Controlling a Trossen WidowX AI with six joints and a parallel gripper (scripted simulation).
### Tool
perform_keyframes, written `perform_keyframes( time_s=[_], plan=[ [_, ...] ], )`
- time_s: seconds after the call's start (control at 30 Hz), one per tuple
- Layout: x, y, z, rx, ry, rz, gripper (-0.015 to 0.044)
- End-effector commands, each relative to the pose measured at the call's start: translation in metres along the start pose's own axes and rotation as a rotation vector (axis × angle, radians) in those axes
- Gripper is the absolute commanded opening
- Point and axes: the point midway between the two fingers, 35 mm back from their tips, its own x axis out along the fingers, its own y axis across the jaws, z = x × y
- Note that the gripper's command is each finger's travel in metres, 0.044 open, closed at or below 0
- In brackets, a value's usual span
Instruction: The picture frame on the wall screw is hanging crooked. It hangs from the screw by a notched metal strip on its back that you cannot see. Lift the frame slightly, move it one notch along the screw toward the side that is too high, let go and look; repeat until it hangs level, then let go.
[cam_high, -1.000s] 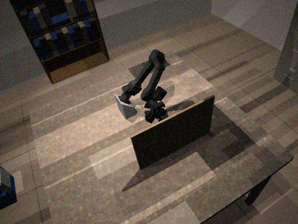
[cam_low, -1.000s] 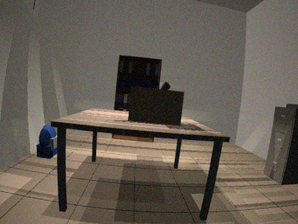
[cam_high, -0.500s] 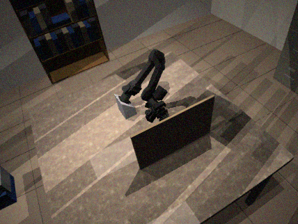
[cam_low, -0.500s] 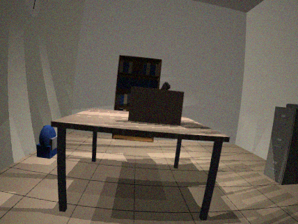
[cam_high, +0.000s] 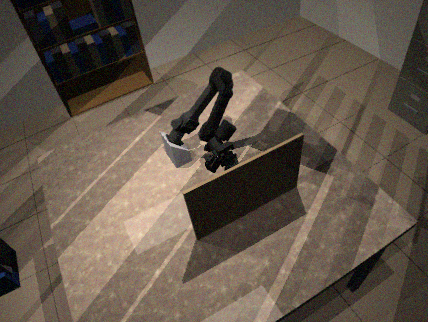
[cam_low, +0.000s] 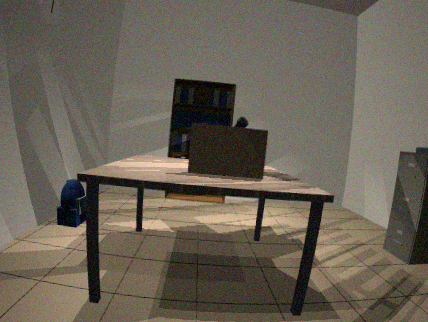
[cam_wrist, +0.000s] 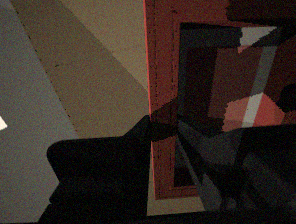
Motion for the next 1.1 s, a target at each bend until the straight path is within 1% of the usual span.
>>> perform_keyframes(
  time_s=[0.0,1.07],
  plan=[
    [-0.0003,0.0062,-0.0023,0.003,0.004,0.019,0.0],
    [-0.0002,-0.0011,-0.0017,0.003,0.004,0.019,0.0]
  ],
)
